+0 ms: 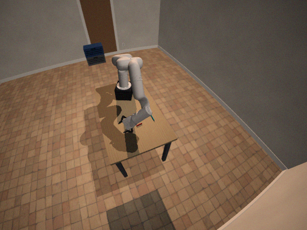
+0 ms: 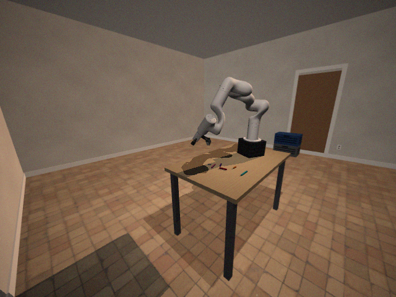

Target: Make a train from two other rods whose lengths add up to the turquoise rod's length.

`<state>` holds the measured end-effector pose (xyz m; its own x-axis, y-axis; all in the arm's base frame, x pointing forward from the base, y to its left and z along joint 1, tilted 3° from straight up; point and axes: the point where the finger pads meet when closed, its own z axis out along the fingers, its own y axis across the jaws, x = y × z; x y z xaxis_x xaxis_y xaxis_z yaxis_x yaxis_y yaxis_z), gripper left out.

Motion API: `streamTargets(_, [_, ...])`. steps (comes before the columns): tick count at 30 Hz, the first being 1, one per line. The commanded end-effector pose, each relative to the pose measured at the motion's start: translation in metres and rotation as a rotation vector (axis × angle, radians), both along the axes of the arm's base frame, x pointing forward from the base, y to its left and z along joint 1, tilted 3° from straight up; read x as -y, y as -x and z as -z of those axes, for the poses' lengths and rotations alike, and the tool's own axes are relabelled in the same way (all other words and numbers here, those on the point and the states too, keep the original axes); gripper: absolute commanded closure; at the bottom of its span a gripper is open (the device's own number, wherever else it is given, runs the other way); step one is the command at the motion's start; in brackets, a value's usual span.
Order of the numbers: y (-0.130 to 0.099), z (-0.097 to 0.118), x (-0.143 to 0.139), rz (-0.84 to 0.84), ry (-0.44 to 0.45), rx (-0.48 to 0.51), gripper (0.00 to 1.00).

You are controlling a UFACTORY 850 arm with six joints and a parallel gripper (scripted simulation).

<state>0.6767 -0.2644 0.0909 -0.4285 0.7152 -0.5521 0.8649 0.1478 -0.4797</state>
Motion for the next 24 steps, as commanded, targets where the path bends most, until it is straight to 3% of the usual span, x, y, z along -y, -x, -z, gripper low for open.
streamTargets(1, [0.005, -0.013, -0.021, 0.108, -0.028, 0.127, 0.00])
streamTargets(3, [0.005, -0.013, -0.021, 0.108, -0.028, 0.127, 0.00])
streamTargets(4, [0.007, -0.018, -0.031, 0.169, -0.042, 0.180, 0.00])
streamTargets(24, [0.025, -0.057, -0.103, 0.596, -0.129, 0.491, 0.00])
